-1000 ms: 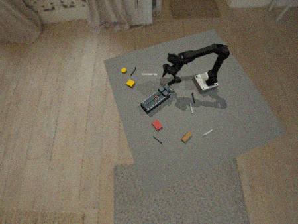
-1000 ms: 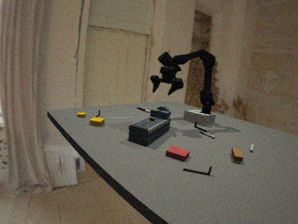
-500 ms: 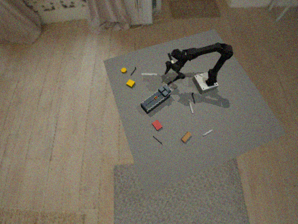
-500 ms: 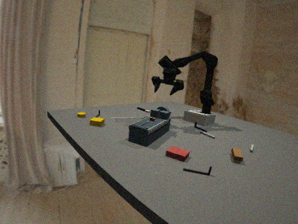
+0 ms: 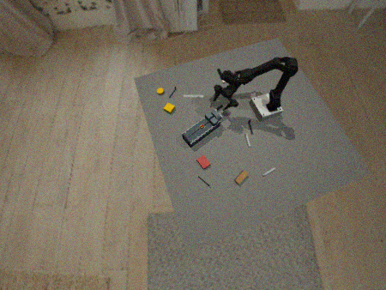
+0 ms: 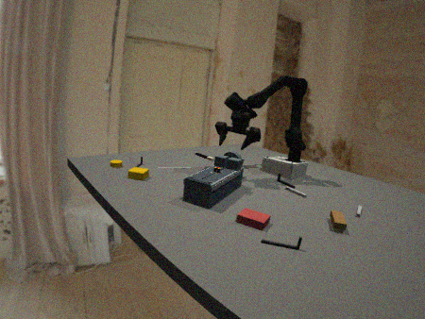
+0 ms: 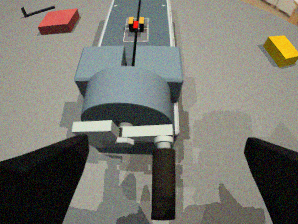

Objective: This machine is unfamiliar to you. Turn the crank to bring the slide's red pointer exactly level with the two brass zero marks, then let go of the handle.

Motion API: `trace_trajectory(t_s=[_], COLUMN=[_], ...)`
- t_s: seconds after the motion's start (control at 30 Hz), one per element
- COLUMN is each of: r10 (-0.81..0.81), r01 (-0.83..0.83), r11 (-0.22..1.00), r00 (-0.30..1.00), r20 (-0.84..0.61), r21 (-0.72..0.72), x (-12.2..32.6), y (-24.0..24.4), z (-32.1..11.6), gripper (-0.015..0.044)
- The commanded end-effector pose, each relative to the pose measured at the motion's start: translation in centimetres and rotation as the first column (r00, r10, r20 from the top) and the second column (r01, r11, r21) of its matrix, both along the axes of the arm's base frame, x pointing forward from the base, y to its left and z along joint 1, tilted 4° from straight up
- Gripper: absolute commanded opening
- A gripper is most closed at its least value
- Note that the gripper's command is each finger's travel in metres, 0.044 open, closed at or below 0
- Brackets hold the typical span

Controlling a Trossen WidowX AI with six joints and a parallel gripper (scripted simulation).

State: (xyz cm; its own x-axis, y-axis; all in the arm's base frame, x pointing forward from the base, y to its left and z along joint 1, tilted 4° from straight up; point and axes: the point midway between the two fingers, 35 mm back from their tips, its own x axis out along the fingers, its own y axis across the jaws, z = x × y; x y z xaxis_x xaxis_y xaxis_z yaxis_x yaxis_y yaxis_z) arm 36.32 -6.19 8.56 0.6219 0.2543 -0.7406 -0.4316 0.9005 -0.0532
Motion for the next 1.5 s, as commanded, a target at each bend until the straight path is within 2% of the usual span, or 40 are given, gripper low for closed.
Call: trace_trajectory(t_s=[0.0, 1.2, 1.47], r10=[0.005, 0.005, 0.005], r01=[-0.005, -0.005, -0.005], r11=[1.0, 1.0, 1.0], r00=[1.0, 1.0, 1.0], r20=[-0.002, -0.003, -0.003], r21=[0.001, 0.001, 0.001], x=[0.0, -0.2, -0.2], y=[0.0, -0.4, -0.4], z=[-0.7, -6.2, -6.2], gripper=[0.044, 0.044, 0.023])
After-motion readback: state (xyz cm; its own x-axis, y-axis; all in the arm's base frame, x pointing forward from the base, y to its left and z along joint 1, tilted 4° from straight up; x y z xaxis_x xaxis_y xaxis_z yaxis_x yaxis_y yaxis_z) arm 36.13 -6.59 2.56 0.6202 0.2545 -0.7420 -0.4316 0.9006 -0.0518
